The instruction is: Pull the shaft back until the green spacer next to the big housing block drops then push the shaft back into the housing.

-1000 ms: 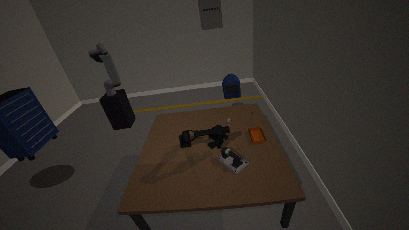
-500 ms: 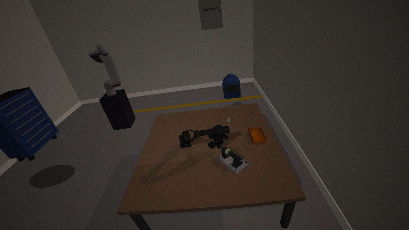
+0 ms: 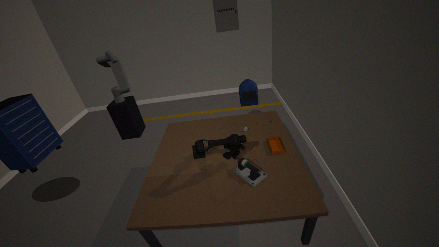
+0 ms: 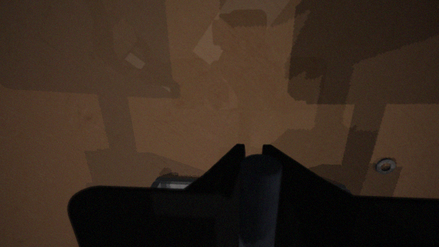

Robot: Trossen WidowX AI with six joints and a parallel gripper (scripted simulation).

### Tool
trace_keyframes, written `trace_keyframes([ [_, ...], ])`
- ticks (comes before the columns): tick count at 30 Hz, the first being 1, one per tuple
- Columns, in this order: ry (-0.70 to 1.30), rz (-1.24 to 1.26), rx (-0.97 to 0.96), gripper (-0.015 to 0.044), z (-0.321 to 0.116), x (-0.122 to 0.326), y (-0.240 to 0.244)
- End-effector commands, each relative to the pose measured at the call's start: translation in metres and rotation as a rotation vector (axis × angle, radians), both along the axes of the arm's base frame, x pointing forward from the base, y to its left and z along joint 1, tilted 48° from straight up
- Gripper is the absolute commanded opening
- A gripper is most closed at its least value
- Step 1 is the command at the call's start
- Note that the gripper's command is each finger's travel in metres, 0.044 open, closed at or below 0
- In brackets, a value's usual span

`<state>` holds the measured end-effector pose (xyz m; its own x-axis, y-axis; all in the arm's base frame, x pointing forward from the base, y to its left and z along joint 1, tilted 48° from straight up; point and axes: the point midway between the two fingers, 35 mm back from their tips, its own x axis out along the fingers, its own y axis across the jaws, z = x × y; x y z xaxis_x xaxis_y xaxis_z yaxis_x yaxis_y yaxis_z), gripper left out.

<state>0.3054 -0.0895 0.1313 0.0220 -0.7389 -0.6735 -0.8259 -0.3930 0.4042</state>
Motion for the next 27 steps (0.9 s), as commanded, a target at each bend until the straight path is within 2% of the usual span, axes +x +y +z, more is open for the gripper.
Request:
trace_keyframes([
  [1,-0.003,-0.003,0.002,0.0,-0.0005,-0.0005,0.0006],
  [27,-0.003,-0.003,0.002,0.0,-0.0019,-0.0017,0.0019],
])
